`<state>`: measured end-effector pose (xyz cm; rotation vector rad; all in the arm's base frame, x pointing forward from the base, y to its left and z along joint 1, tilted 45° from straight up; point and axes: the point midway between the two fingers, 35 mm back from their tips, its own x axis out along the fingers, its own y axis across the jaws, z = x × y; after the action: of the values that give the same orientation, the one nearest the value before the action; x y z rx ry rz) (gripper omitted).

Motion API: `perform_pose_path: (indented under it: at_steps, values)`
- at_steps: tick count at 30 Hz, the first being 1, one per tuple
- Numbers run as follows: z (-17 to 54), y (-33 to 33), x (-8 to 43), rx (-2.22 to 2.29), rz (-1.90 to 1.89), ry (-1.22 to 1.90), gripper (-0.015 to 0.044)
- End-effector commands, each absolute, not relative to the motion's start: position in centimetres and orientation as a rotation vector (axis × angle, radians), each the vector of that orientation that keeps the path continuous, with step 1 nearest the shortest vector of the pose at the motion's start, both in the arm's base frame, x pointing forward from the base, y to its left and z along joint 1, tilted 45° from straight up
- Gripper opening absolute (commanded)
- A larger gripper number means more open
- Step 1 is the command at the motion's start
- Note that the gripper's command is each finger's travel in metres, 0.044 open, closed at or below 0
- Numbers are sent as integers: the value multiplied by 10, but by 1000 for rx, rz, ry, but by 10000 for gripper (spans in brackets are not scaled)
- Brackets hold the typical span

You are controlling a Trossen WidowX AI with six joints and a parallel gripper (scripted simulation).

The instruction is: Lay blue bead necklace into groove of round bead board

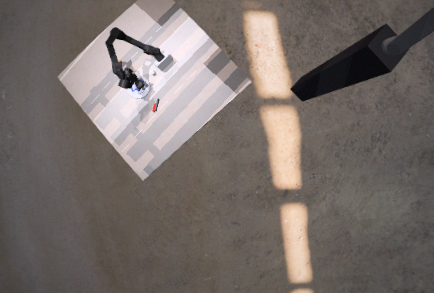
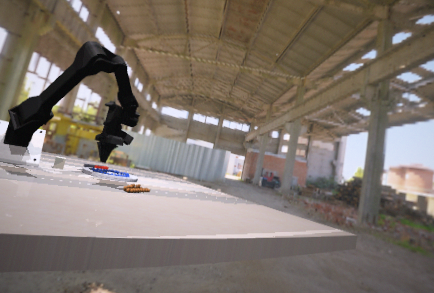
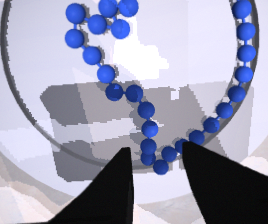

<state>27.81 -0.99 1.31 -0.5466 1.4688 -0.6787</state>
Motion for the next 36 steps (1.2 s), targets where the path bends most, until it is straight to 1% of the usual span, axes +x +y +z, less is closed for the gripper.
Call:
perform_pose_path:
  at_steps: [1,22,26,27,36]
  values:
    - [11,-11,279,-549,-676,1467,120]
    - [-10,-33,277,-550,-680,1468,120]
    - [-8,-31,277,-541,-683,1468,15]
    - [-8,-31,277,-541,-683,1468,0]
    - [-8,-31,277,-541,-683,1468,0]
